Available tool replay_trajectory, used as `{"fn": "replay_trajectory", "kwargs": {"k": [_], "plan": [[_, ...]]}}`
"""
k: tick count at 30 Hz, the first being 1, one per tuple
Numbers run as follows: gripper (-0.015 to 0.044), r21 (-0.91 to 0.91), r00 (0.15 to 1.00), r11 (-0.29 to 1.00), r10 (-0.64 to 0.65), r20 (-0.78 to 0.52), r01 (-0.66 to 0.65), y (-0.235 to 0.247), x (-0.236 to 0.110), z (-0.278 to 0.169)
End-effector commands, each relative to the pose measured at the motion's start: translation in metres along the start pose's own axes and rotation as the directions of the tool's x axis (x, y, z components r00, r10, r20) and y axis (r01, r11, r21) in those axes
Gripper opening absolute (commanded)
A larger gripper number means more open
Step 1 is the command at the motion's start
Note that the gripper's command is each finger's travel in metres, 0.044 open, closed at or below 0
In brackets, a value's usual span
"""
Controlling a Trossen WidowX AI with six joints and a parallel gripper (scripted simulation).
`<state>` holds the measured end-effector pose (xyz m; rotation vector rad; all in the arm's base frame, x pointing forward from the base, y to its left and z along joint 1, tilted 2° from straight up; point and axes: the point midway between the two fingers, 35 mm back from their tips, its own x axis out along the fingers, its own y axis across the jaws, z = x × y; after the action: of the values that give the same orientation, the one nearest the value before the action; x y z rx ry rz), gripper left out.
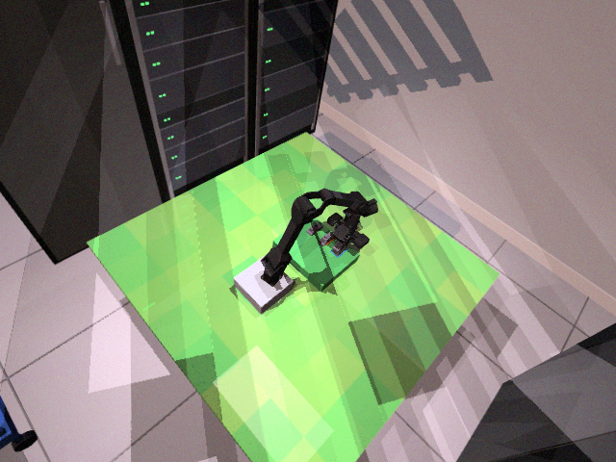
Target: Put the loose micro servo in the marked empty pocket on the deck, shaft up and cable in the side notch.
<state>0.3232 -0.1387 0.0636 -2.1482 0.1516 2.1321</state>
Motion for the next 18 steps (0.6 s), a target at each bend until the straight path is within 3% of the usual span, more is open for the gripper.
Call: {"fn": "replay_trajectory", "kwargs": {"k": [1, 18], "plan": [[0.0, 0.005, 1.0, 1.0, -0.002, -0.002, 0.002, 0.0, 0.003, 0.0], [0.0, 0.005, 1.0, 1.0, -0.002, -0.002, 0.002, 0.0, 0.021, 0.0]]}}
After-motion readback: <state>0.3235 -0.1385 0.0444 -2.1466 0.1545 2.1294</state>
